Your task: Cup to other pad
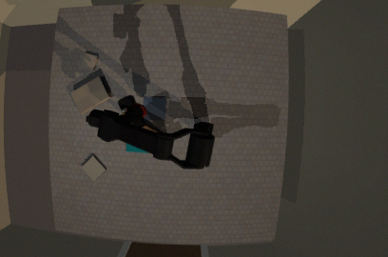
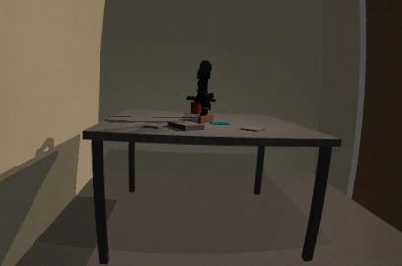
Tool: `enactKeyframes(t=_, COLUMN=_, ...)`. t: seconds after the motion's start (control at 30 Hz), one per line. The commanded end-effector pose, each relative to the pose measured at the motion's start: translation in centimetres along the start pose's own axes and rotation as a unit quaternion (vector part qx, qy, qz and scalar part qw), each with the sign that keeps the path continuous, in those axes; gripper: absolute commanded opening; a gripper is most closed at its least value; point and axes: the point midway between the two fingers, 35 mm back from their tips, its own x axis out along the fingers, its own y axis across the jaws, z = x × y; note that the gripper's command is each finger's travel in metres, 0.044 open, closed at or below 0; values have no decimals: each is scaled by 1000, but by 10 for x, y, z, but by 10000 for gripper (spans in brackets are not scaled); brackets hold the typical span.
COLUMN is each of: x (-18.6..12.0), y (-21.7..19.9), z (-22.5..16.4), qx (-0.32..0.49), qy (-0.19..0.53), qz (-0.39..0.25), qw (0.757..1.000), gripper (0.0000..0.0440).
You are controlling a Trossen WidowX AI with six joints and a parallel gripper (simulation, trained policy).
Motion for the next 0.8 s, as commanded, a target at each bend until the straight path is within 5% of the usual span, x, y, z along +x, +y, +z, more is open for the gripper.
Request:
enactKeyframes(t=0.0, x=-7, y=3, z=10, qx=-6, qy=-10, qz=-2, qw=1000, gripper=0)
enactKeyframes(t=0.77, x=-15, y=49, z=78, qx=-64, qy=-68, qz=-17, qw=995, gripper=0)
